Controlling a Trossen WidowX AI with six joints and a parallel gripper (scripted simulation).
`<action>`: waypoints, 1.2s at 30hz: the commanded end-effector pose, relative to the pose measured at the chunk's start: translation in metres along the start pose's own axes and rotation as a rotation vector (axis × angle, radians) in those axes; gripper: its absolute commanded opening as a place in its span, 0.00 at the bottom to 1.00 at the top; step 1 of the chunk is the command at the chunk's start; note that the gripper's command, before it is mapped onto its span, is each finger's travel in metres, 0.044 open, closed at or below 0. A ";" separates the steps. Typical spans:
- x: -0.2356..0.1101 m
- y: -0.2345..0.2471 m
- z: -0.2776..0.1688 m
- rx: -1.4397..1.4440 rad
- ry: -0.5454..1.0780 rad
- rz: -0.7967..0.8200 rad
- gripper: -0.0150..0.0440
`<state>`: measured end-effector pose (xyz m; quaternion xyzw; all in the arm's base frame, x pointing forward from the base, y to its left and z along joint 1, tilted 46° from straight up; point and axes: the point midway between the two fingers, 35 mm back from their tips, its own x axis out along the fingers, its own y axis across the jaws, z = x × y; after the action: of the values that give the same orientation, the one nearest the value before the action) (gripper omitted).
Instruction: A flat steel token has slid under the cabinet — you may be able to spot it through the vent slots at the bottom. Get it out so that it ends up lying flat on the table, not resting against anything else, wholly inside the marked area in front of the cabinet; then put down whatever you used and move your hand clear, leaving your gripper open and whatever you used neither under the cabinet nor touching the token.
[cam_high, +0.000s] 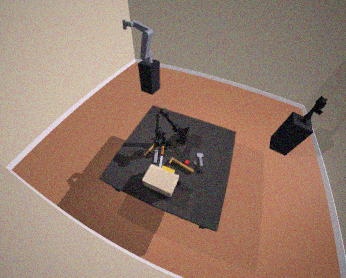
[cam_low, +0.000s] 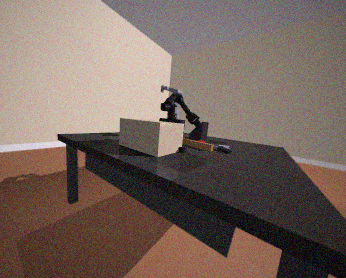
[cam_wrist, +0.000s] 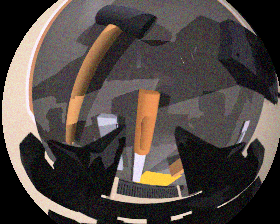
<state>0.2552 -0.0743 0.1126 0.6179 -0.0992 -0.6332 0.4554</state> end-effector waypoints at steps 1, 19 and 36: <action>-0.010 0.003 0.001 0.007 0.005 0.008 0.71; -0.010 0.003 0.000 -0.107 0.004 0.008 0.71; -0.010 0.002 0.000 -0.242 0.004 0.008 0.71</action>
<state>0.2546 -0.0685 0.1203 0.5679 -0.0311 -0.6369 0.5205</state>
